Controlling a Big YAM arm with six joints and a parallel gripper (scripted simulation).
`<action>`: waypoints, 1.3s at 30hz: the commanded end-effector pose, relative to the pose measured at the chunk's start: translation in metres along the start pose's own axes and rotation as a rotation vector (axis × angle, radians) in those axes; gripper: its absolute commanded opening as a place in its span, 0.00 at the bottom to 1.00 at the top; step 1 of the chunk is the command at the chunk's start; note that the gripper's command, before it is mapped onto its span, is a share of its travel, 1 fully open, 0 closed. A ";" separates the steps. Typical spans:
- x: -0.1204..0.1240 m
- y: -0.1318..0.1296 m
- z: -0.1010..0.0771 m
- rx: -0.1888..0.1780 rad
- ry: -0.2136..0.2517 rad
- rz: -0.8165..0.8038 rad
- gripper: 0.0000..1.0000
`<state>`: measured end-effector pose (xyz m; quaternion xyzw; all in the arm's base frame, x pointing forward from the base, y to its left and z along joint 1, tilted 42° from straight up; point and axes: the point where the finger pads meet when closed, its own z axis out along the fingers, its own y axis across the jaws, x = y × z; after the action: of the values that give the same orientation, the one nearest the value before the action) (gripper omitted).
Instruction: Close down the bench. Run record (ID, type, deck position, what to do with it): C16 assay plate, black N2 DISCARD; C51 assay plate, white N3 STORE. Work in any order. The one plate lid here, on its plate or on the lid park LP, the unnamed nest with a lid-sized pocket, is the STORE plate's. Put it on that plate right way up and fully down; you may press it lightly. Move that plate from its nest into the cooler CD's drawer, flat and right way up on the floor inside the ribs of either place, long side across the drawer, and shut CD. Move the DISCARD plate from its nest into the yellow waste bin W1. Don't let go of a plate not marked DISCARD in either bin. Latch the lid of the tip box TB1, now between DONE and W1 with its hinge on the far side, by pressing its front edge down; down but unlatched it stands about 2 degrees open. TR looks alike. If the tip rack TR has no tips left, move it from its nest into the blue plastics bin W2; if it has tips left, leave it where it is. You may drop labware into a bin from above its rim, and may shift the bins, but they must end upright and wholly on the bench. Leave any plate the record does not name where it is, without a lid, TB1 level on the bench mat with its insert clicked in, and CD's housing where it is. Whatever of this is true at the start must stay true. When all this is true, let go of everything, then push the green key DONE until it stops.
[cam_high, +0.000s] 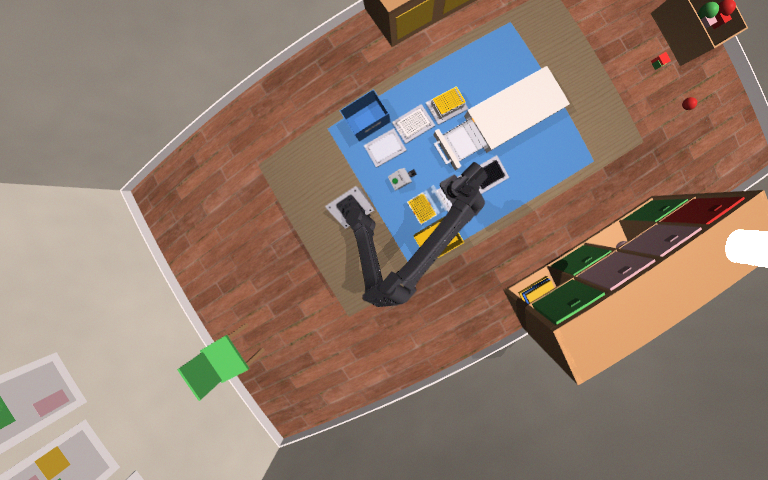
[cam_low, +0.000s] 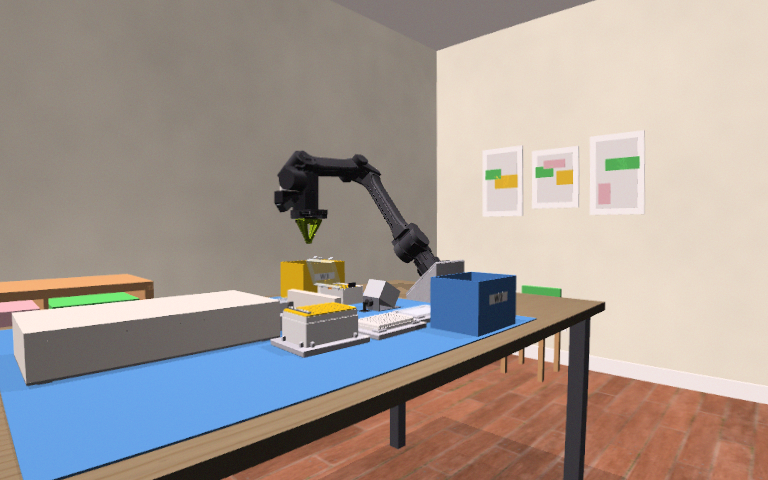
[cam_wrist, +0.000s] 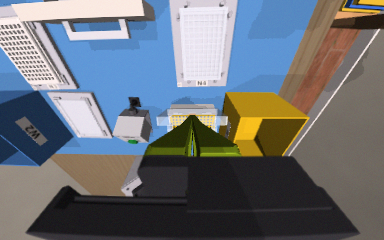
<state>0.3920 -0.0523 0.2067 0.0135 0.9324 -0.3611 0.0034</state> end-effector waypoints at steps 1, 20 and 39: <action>-0.003 0.000 0.007 0.001 0.004 -0.009 0.00; -0.003 0.000 0.025 0.003 0.004 -0.009 0.00; -0.002 -0.001 0.054 0.003 0.004 -0.009 0.00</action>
<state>0.3913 -0.0840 0.1744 0.0153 0.9324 -0.3611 0.0022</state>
